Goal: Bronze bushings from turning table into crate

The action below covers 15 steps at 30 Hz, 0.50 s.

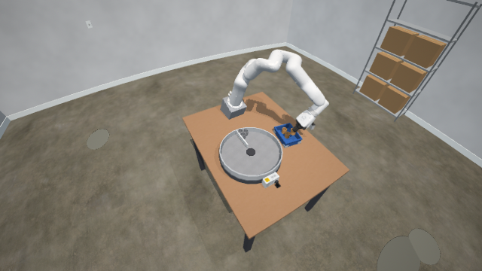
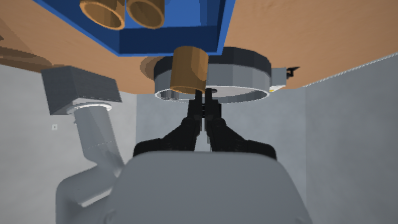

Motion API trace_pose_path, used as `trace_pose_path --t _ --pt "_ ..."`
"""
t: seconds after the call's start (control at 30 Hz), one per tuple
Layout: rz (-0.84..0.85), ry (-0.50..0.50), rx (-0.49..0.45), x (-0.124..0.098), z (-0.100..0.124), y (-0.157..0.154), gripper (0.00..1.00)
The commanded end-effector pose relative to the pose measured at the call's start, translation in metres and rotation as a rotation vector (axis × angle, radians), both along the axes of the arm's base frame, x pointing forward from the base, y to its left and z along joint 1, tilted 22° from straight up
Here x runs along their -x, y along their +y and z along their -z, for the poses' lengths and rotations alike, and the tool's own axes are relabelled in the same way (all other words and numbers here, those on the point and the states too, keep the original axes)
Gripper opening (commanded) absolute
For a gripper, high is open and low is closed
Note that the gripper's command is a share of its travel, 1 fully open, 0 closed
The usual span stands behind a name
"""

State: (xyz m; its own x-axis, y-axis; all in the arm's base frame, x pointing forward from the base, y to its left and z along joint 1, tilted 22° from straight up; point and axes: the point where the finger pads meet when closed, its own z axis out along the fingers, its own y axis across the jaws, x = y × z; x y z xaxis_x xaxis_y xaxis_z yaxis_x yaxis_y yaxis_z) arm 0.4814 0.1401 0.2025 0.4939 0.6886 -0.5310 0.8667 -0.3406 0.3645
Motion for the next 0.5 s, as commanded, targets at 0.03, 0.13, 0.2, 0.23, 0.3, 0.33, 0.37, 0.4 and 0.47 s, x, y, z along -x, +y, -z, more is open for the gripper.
trace_pose_path --t 0.03,0.13,0.2,0.23,0.3,0.33,0.37,0.4,0.47 --pt "-0.001 -0.004 -0.002 -0.01 0.019 0.0 0.0" --pt "-0.001 -0.004 -0.002 -0.012 0.026 0.0 0.0" --pt "-0.001 -0.004 -0.002 -0.014 0.029 -0.001 0.0" --pt "-0.001 -0.004 -0.002 -0.014 0.03 -0.001 0.0" --pt "-0.001 -0.004 -0.002 -0.014 0.03 -0.001 0.0" --pt "-0.001 -0.004 -0.002 -0.014 0.03 -0.001 0.0" --pt "-0.001 -0.004 -0.002 -0.014 0.03 -0.001 0.0" --pt "-0.001 -0.004 -0.002 -0.014 0.03 -0.001 0.0" --pt "-0.001 -0.004 -0.002 -0.014 0.03 -0.001 0.0"
